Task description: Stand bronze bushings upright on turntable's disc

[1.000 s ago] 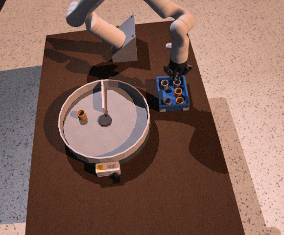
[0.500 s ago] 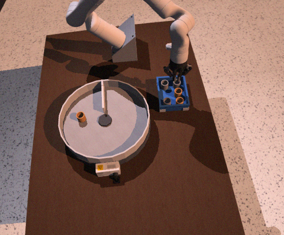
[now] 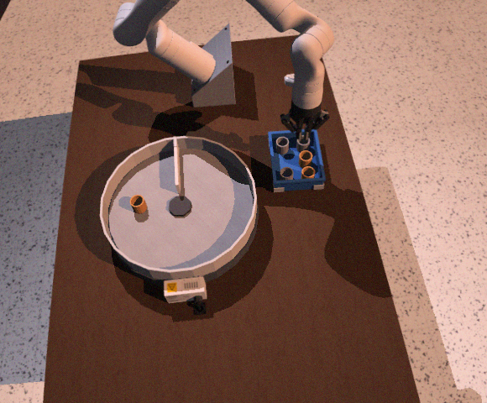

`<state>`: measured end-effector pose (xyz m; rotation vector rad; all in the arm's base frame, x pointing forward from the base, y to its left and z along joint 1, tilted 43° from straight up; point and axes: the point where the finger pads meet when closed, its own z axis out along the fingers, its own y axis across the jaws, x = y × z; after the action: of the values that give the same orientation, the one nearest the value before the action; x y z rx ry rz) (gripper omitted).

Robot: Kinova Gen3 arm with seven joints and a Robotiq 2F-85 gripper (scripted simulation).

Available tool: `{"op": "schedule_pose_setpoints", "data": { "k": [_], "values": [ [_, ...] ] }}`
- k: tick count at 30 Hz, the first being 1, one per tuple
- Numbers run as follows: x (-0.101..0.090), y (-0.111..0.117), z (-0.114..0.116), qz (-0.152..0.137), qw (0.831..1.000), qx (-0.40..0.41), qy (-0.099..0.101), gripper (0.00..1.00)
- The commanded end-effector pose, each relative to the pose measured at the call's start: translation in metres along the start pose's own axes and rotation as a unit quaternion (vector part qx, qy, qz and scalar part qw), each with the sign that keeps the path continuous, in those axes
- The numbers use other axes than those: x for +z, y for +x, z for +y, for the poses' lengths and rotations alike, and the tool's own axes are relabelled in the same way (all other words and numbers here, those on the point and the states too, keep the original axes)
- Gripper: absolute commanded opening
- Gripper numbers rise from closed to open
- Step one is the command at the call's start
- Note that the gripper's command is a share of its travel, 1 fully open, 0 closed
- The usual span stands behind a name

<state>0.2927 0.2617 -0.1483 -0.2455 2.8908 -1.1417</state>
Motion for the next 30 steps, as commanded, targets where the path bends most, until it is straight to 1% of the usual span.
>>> {"op": "schedule_pose_setpoints", "data": {
  "k": [1, 5, 8, 10, 23, 25, 30],
  "values": [
    [-0.001, 0.0, 0.0, -0.001, 1.0, 0.0, -0.001, 0.12],
    [0.002, 0.0, 0.0, -0.001, 1.0, 0.0, -0.001, 0.12],
    [0.009, 0.0, 0.001, -0.001, 1.0, 0.0, -0.001, 0.12],
    [0.009, 0.0, 0.001, -0.001, 1.0, 0.0, -0.001, 0.12],
    [0.064, -0.001, 0.001, -0.001, 1.0, 0.0, -0.001, 0.12],
    [0.069, -0.001, 0.001, -0.001, 1.0, 0.0, -0.001, 0.12],
    [0.072, -0.001, 0.001, -0.001, 1.0, 0.0, -0.001, 0.12]
  ]
}}
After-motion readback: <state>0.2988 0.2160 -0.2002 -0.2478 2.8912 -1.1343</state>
